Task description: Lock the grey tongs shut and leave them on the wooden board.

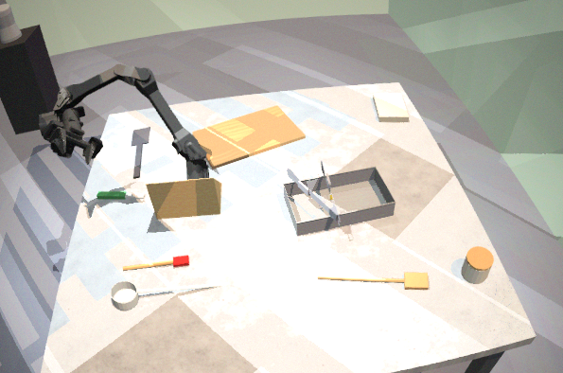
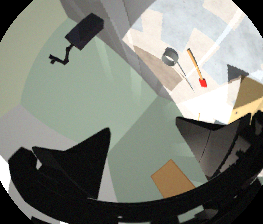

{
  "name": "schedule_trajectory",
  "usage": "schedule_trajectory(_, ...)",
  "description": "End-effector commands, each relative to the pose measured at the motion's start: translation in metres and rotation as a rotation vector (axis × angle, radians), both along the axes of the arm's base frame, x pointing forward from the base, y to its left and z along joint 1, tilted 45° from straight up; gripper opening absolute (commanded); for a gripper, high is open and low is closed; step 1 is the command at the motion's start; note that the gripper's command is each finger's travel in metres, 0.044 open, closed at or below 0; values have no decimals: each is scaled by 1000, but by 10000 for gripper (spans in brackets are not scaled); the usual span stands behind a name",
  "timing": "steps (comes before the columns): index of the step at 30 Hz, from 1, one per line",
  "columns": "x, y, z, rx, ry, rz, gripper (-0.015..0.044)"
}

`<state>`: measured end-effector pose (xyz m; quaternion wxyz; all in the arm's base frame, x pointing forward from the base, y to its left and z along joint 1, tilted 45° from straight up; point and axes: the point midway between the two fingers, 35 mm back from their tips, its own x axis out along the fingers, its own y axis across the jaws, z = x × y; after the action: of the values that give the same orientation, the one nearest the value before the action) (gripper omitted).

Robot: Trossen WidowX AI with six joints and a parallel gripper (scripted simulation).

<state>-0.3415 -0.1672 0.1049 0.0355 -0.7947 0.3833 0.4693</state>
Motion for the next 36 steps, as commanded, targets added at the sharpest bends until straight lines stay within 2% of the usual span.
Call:
schedule_trajectory(1, 0, 0, 0, 0, 0, 0, 426)
schedule_trajectory(8, 28, -40, -6, 20, 13, 158, 440)
schedule_trajectory(18, 136, -143, -24, 43, -2, 557, 440)
schedule_trajectory(28, 296, -199, -42, 54, -5, 1047, 440)
schedule_trajectory(36, 436, -186, -61, 79, -28, 1455, 440)
